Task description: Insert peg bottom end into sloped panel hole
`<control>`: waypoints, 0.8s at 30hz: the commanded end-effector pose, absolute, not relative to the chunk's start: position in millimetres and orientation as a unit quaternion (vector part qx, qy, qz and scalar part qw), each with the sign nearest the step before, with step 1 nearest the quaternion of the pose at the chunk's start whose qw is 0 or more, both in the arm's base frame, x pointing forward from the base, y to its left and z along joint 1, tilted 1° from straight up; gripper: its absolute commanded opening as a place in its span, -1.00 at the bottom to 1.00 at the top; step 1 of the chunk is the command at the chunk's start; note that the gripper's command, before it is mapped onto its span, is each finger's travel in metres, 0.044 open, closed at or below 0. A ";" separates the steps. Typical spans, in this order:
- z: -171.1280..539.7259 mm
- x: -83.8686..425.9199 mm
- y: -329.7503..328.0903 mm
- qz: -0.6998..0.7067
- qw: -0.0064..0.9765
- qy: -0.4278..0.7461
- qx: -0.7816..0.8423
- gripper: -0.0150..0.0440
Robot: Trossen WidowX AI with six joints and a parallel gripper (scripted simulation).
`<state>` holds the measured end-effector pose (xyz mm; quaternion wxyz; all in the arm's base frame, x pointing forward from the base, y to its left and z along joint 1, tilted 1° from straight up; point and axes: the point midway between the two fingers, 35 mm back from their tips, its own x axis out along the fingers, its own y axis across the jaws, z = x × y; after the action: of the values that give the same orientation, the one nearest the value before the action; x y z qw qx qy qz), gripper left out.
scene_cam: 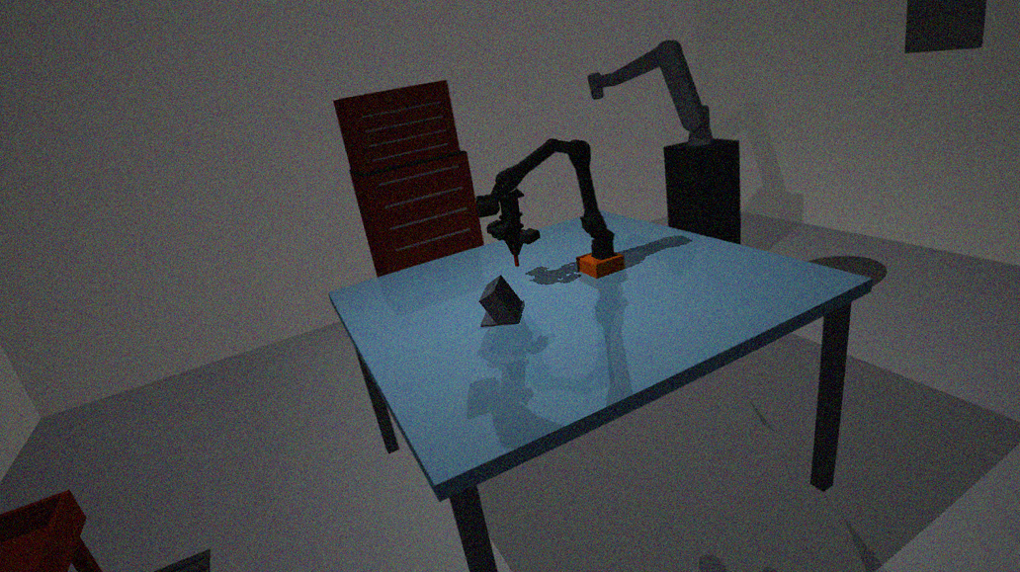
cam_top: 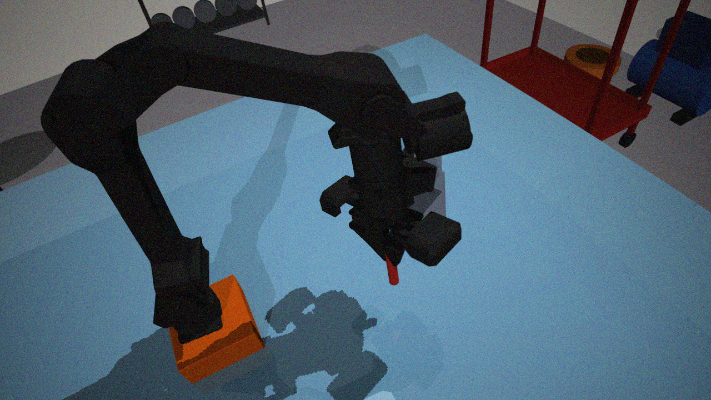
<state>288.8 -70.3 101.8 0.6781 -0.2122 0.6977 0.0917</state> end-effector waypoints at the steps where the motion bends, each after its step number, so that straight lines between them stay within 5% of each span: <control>1: 98.7 289.8 -66.4 0.097 0.670 0.698 -0.231 -0.49; 24: 93.2 298.6 -45.8 0.112 0.648 0.688 -0.306 -0.49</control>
<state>298.2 -49.0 95.8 0.6554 -0.2908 0.6887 0.1076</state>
